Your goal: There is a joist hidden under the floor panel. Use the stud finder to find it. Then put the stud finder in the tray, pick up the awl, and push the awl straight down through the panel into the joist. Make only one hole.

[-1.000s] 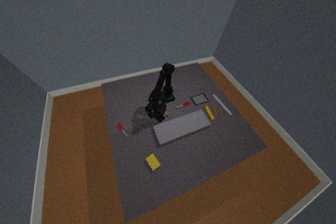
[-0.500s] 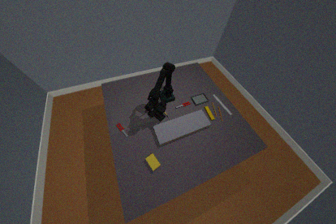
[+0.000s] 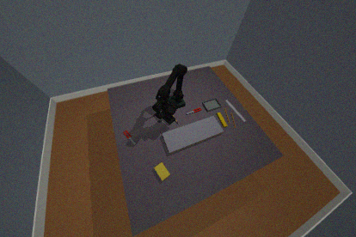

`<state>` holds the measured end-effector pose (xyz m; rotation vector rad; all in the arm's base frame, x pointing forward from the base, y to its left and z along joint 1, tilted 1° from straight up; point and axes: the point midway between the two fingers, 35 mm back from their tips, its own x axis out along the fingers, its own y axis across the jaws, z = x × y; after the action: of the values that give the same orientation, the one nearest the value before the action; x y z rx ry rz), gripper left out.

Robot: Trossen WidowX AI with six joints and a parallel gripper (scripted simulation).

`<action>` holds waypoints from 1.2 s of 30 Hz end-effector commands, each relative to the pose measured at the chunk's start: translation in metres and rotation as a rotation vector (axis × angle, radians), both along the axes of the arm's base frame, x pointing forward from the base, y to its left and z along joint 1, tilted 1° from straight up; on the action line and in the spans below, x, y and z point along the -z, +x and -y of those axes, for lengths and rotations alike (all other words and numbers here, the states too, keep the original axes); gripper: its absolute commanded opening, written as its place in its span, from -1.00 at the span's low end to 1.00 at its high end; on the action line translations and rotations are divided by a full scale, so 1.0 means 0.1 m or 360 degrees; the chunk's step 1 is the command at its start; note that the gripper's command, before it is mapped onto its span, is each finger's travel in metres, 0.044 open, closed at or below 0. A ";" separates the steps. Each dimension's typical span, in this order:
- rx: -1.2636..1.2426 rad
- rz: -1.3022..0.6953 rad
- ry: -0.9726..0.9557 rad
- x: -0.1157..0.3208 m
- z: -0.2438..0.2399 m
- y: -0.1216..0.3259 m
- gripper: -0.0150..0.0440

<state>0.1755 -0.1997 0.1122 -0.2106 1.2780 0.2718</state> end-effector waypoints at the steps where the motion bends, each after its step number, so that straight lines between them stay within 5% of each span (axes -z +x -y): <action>1: 0.0026 0.0009 -0.0011 -0.07 0.03 0.06 -0.49; 36: 0.0644 0.0041 -0.0003 -0.29 0.42 1.70 -0.49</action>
<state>0.3342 -0.2406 0.1405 0.0312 1.2701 -0.0529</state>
